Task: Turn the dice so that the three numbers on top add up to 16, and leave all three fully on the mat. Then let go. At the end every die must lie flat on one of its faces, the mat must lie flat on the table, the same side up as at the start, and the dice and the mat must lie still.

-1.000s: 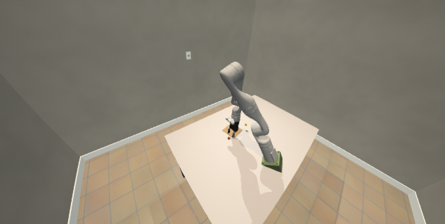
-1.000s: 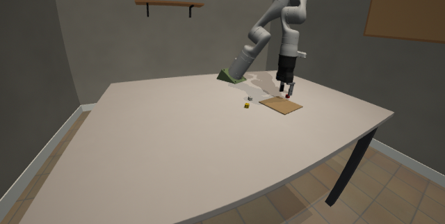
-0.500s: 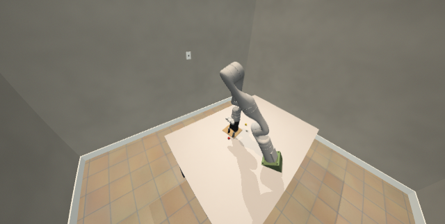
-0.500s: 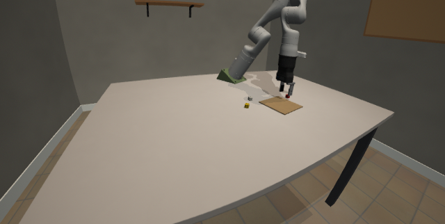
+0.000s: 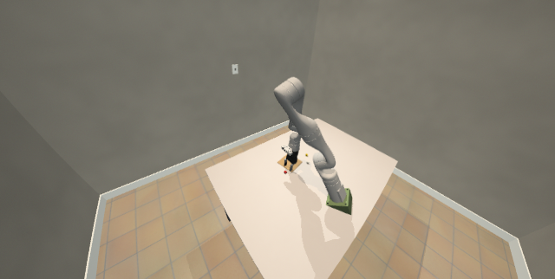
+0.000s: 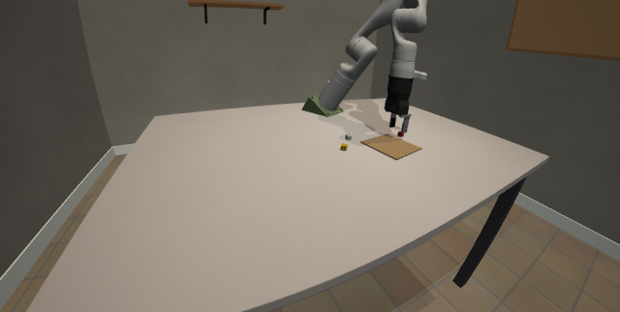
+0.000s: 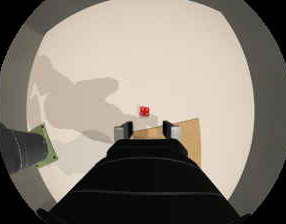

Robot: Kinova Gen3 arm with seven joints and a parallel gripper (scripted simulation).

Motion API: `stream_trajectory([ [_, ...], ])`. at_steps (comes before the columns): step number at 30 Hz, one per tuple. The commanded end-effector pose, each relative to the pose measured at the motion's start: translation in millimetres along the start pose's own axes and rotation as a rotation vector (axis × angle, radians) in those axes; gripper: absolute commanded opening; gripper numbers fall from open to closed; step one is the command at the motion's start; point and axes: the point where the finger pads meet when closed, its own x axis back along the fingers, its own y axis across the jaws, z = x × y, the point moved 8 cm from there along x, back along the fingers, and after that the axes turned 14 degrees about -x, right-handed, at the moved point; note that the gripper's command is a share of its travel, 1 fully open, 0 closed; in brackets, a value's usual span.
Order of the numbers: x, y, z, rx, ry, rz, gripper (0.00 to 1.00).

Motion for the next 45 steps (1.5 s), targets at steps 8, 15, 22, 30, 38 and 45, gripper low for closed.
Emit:
stream_trajectory([
  [8,11.5,1,0,0.000,-0.003,-0.003,1.00],
  [15,22.3,1,0,0.000,-0.003,-0.003,1.00],
  [22,42.3,1,0,0.000,-0.003,-0.003,1.00],
  [30,62.3,1,0,0.000,-0.003,-0.003,1.00],
  [38,88.0,0,0,0.000,-0.003,-0.003,1.00],
  [45,102.6,0,0,0.000,-0.003,-0.003,1.00],
])
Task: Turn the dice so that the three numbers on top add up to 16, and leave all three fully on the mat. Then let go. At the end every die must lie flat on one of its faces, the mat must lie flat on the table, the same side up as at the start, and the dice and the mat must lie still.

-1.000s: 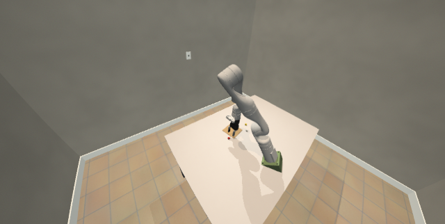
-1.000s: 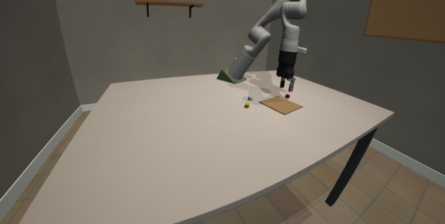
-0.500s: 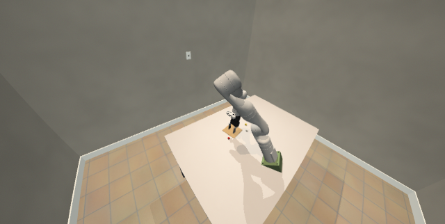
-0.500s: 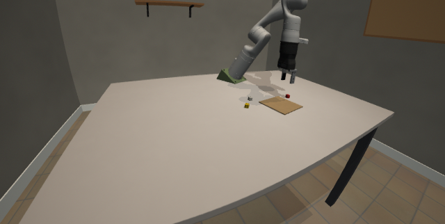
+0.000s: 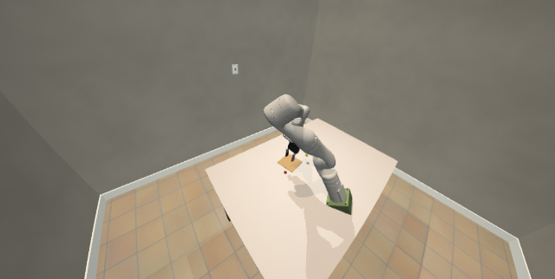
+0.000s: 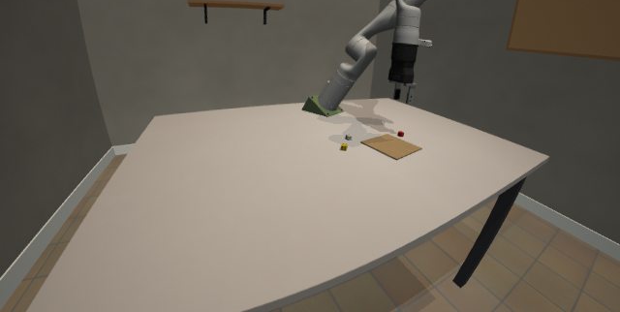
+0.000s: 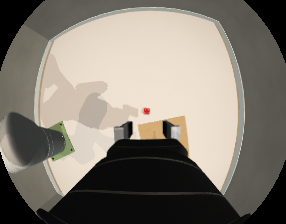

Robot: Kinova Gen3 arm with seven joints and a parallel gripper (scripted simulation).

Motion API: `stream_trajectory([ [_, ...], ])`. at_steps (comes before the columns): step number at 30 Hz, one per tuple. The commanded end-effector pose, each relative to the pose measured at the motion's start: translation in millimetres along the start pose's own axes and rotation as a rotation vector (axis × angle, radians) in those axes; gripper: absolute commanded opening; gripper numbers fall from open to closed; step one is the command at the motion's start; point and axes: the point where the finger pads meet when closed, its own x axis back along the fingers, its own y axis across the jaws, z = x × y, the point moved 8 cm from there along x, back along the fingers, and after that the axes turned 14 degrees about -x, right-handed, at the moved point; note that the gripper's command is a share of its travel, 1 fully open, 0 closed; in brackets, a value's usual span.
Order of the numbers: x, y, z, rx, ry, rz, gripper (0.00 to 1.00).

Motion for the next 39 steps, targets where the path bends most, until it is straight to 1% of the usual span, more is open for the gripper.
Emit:
stream_trajectory([
  [1,3.1,2,0,0.005,-0.007,-0.009,1.00],
  [6,10.4,2,0,0.005,-0.007,-0.009,1.00],
  [12,13.4,2,0,0.005,-0.007,-0.009,1.00],
  [25,13.5,2,1,0.004,-0.007,-0.009,1.00],
  [30,11.2,-1,6,-0.019,-0.006,-0.010,1.00],
  [36,11.2,-1,6,-0.019,-0.006,-0.010,1.00],
  [37,9.1,-3,10,-0.040,-0.005,-0.010,1.00],
  [39,9.1,-3,10,-0.040,-0.005,-0.010,1.00],
])
